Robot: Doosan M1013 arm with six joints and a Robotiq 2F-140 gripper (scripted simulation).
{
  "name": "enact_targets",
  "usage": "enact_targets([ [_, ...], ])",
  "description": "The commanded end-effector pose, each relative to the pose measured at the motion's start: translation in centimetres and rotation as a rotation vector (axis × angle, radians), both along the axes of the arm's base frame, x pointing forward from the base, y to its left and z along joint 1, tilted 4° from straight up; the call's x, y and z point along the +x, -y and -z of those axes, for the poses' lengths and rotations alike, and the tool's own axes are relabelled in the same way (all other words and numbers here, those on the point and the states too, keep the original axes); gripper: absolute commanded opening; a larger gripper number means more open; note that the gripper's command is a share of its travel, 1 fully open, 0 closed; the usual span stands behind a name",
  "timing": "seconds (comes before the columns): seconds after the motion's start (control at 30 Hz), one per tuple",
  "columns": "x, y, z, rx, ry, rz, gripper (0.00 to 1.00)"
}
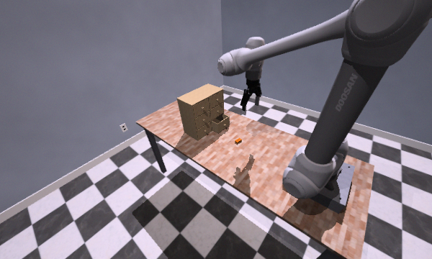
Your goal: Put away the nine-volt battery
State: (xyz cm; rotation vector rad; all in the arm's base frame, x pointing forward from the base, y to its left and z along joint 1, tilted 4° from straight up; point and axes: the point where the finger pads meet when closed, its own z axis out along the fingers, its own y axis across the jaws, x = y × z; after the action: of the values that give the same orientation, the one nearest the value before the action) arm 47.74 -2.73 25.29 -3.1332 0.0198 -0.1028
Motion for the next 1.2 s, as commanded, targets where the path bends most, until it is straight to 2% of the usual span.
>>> enact_targets([
  [0.0, -0.1, 0.0, -2.0, 0.0, 0.0, 0.0, 1.0],
  [0.27, 0.0, 0.0, -2.8, 0.0, 0.0, 0.0, 1.0],
  [0.3, 0.9, 0.1, -3.0, 0.0, 0.0, 0.0, 1.0],
  [0.37, 5.3, 0.5, -3.5, 0.0, 0.0, 0.0, 1.0],
  [0.4, 5.3, 0.5, -3.5, 0.0, 0.0, 0.0, 1.0],
  [0.43, 8.1, 0.7, -3.7, 0.0, 0.0, 0.0, 1.0],
  [0.5, 8.1, 0.7, -3.7, 0.0, 0.0, 0.0, 1.0],
  [0.53, 10.7, 0.8, -3.8, 0.0, 0.0, 0.0, 1.0],
  [0.57, 10.7, 0.8, -3.8, 0.0, 0.0, 0.0, 1.0],
  [0.6, 12.6, 1.0, -3.7, 0.0, 0.0, 0.0, 1.0],
  [0.93, 13.9, 1.0, -3.4, -0.003, 0.016, 0.0, 1.0],
  [1.03, 14.8, 1.0, -2.7, -0.01, 0.056, 0.0, 1.0],
  [1.17, 16.6, 1.0, -1.1, -0.026, 0.147, -0.001, 1.0],
])
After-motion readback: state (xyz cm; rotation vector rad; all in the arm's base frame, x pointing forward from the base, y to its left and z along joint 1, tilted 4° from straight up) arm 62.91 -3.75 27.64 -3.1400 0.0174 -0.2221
